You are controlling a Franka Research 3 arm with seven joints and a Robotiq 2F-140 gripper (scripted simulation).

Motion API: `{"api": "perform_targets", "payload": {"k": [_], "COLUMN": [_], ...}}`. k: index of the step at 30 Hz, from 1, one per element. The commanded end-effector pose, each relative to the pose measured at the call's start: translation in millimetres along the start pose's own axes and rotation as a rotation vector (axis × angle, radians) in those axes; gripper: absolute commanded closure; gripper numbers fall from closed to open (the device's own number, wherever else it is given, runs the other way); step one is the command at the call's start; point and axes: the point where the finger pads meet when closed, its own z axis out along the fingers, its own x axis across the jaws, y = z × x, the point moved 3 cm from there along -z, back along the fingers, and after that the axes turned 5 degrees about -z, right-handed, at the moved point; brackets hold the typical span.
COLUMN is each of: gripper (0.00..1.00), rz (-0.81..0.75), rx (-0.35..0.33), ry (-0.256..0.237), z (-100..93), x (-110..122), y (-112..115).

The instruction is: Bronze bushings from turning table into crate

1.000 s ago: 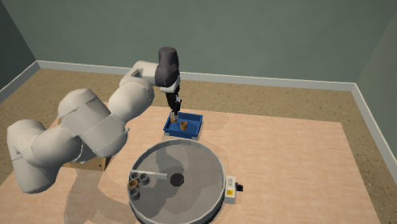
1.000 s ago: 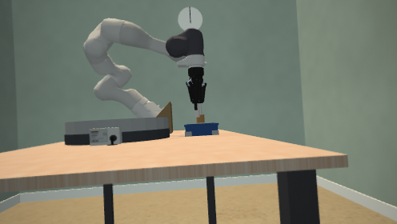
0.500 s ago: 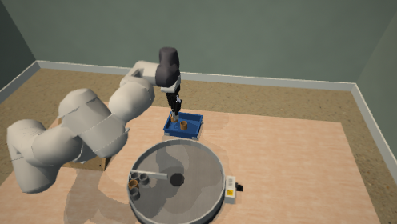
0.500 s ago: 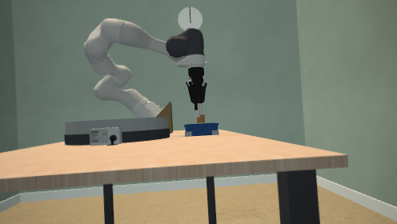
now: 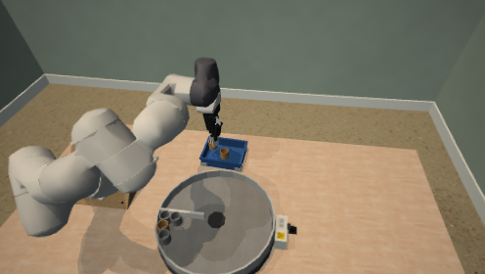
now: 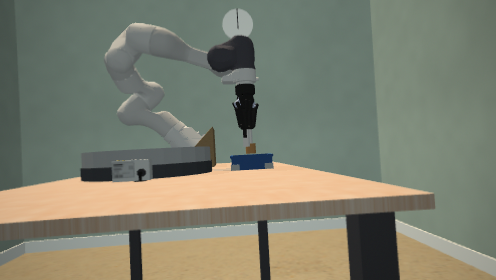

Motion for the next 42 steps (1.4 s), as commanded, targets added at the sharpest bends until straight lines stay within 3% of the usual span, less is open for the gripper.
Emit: {"api": "perform_targets", "payload": {"k": [1,23,42], "gripper": [1.00,1.00,1.00], "rz": [-0.001,-0.001,-0.001], "rx": [-0.005,-0.005,-0.005], "ry": [-0.004,-0.004,-0.004], "z": [-0.3,1.2,26.6], "x": [-1,-1,-1], "y": [2,2,2]}}
